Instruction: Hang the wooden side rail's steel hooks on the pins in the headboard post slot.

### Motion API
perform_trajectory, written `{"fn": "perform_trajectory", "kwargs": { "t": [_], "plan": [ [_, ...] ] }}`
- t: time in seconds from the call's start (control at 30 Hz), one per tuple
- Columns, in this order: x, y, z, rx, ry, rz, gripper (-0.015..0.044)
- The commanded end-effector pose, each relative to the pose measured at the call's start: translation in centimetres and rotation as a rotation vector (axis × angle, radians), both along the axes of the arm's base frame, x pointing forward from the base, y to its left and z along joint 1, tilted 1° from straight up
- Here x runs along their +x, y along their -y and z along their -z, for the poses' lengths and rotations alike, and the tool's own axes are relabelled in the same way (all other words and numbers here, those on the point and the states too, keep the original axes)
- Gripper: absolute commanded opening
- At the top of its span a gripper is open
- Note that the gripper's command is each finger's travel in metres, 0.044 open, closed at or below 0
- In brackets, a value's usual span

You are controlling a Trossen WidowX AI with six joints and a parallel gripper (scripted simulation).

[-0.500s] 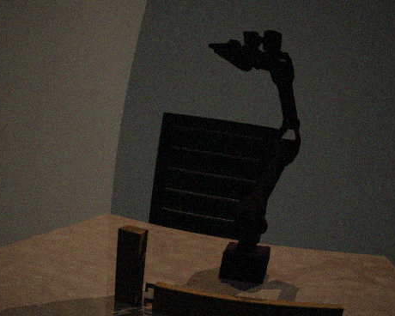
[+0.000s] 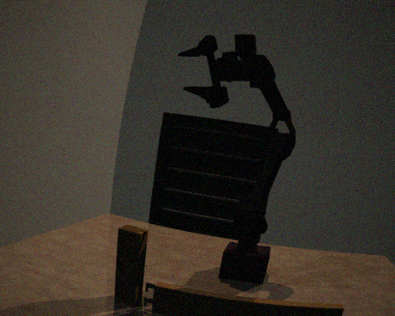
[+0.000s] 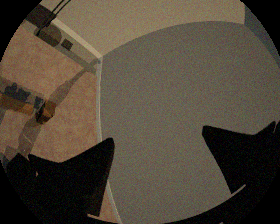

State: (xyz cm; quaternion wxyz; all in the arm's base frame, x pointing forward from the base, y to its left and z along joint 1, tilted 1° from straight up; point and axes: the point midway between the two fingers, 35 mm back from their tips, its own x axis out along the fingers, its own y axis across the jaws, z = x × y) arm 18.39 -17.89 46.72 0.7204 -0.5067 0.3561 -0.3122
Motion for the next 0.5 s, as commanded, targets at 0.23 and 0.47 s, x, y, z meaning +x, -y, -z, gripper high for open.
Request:
{"fn": "perform_trajectory", "kwargs": {
  "t": [0.23, 0.47],
  "plan": [
    [8.8, 1.1, 14.4, -0.29, -0.785, -0.435, 0.044],
    [11.0, 0.0, 23.8, -0.506, -1.161, -0.769, 0.044]
  ]
}}
